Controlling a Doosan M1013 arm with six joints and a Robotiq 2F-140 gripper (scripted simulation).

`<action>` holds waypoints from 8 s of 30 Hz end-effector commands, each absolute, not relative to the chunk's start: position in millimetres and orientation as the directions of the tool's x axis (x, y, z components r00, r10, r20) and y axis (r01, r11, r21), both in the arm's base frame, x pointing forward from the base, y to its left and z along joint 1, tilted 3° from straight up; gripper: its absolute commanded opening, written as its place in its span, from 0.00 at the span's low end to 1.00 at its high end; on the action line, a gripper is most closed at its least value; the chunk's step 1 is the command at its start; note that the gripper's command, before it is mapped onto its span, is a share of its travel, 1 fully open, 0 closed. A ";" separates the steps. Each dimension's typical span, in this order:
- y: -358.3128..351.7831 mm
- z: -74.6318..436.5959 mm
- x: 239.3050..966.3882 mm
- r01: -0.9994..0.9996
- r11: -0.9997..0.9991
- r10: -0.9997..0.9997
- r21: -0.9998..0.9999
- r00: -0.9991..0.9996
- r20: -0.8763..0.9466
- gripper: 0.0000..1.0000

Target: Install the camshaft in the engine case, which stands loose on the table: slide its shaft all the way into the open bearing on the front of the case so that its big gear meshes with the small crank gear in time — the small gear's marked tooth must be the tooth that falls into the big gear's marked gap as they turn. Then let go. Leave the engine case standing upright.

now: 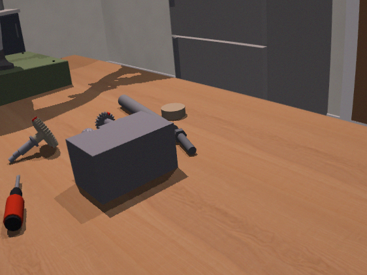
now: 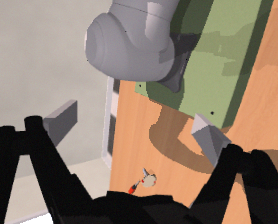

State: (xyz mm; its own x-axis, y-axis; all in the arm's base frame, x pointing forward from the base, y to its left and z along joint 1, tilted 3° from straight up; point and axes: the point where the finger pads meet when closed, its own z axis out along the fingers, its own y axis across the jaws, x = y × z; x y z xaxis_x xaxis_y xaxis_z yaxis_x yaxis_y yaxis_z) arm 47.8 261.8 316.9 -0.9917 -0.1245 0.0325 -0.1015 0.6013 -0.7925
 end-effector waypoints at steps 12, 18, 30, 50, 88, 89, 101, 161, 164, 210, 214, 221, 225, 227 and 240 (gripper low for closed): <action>261.8 316.9 47.8 -0.102 0.601 -0.125 -0.792 -0.992 0.033 1.00; 261.8 316.9 47.8 -0.102 0.601 -0.125 -0.792 -0.992 0.033 1.00; 265.4 295.6 62.8 -0.180 0.647 -0.093 -0.741 -0.983 0.158 1.00; 287.3 206.6 159.0 -0.292 0.925 -0.131 -0.241 -0.844 0.520 1.00; 84.9 119.2 505.7 -0.132 0.889 -0.071 0.438 -0.986 -0.153 1.00; 71.2 118.2 512.3 -0.131 0.892 -0.058 0.432 -0.983 -0.177 1.00; 2.5 114.1 536.8 -0.118 0.912 -0.001 0.392 -0.959 -0.285 1.00; 6.6 34.6 535.8 -0.118 0.912 -0.001 0.392 -0.958 -0.285 0.21; 6.6 34.6 535.8 -0.118 0.912 -0.001 0.392 -0.958 -0.285 0.21; 24.5 -3.6 547.1 -0.118 0.912 -0.001 0.392 -0.958 -0.285 0.21; 27.7 -10.3 549.1 -0.118 0.912 -0.001 0.392 -0.958 -0.285 0.21; 30.2 -15.7 550.7 -0.118 0.912 -0.001 0.392 -0.958 -0.285 0.21; 31.0 -17.6 551.3 -0.118 0.912 -0.001 0.392 -0.958 -0.285 0.21; 31.2 -17.8 551.3 -0.118 0.912 -0.001 0.392 -0.958 -0.285 0.21; 31.2 -17.9 551.3 -0.118 0.912 -0.001 0.392 -0.958 -0.285 0.21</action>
State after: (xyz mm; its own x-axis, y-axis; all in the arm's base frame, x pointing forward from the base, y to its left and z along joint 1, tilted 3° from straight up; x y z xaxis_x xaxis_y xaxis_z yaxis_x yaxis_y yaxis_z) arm 551.3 31.1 -18.0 -0.9585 -0.0014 -0.2851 -0.1179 0.9124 0.3920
